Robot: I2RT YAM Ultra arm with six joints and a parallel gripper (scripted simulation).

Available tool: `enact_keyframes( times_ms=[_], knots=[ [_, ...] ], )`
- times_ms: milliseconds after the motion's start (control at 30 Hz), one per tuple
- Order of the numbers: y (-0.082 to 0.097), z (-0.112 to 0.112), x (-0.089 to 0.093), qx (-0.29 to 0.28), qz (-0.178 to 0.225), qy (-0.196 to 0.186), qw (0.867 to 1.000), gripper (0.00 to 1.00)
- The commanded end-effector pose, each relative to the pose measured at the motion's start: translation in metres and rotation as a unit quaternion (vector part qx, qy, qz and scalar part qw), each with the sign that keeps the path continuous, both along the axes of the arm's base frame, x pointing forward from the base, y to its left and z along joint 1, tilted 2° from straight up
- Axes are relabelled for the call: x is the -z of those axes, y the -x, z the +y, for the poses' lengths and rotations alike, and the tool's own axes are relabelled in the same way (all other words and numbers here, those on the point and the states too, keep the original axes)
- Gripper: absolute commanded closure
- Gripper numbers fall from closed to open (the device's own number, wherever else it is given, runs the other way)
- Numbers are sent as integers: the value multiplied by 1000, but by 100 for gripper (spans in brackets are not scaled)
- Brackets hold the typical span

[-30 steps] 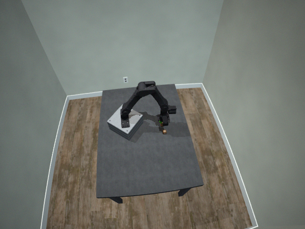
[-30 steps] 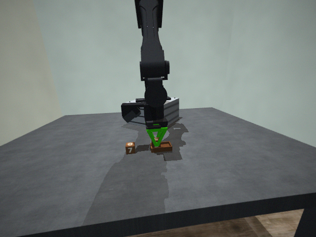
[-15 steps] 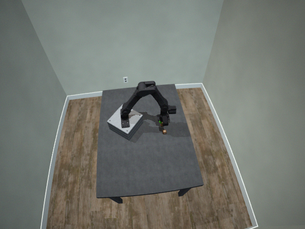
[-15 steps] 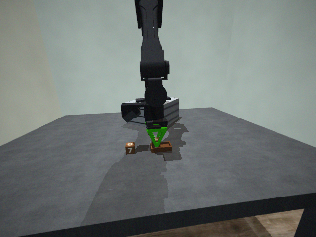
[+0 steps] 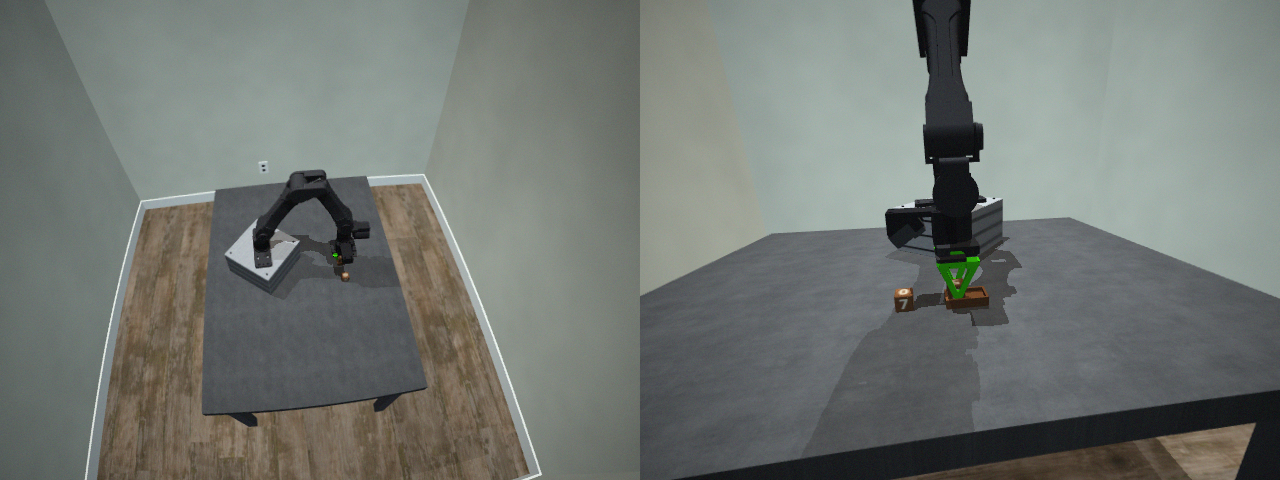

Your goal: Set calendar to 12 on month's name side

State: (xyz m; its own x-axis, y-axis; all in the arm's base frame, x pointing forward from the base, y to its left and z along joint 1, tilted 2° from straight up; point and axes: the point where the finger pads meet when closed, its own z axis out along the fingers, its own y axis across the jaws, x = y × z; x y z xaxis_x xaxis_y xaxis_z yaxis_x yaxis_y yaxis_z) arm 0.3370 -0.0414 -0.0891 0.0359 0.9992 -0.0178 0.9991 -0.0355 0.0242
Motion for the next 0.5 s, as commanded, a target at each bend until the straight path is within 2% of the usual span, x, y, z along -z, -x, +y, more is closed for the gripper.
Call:
enact_keyframes(
  times_ms=[0,267,467],
  knots=[
    [-2,-1,-2,0,-5,1,1000,55],
    [-2,-1,-5,0,-5,1,1000,55],
    [-2,0,-24,0,-5,1,1000,55]
  ],
)
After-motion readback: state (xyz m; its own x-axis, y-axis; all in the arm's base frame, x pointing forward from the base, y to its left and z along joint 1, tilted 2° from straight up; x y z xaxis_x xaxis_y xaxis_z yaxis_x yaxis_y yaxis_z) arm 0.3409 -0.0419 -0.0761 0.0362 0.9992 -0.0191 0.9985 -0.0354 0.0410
